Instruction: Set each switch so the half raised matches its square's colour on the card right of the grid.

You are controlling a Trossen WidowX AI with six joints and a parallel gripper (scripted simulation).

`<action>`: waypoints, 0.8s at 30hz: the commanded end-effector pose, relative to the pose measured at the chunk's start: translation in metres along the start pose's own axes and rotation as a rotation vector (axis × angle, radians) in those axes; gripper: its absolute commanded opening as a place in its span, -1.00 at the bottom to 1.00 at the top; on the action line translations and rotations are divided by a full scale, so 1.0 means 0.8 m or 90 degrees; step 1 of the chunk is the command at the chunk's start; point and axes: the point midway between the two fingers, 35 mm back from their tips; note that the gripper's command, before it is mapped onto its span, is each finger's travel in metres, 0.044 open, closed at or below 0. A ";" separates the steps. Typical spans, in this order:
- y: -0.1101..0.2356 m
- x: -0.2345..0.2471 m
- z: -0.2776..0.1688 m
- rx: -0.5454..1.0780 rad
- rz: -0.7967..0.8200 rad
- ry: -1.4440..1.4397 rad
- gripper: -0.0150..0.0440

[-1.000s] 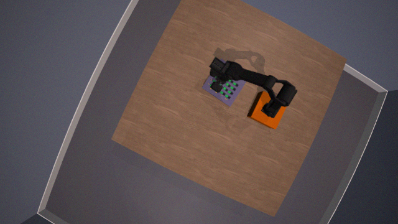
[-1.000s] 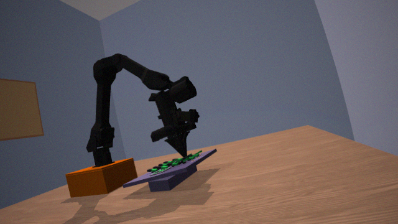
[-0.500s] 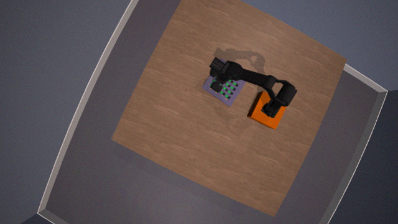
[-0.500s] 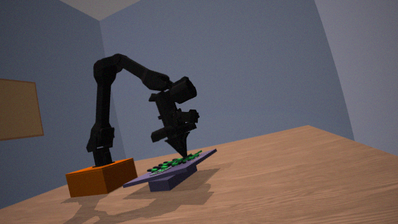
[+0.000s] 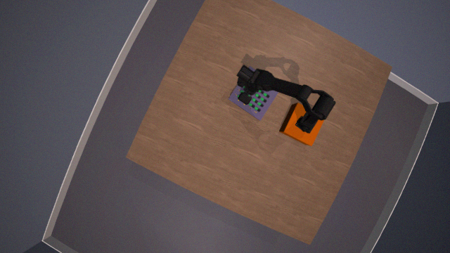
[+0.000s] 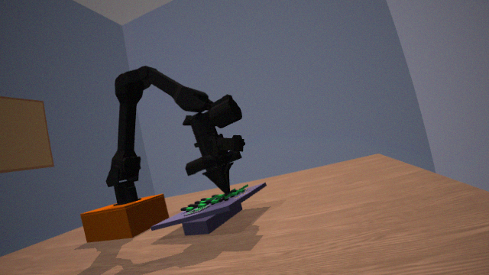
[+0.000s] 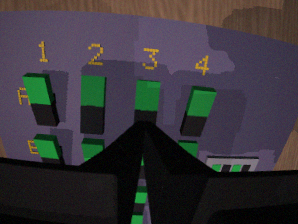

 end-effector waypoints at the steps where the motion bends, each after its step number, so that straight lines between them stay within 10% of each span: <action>1: -0.001 0.000 0.001 -0.004 -0.001 -0.003 -0.49; 17: -0.004 0.000 0.001 -0.004 -0.001 -0.003 -0.49; 24: 0.078 0.001 0.004 0.013 -0.005 -0.003 -0.49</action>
Point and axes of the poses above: the point midway between the two fingers, 35 mm back from their tips, its own y axis back along the fingers, its own x axis across the jaws, z = x × y, and after that the axes turned 11 degrees about -y, right-handed
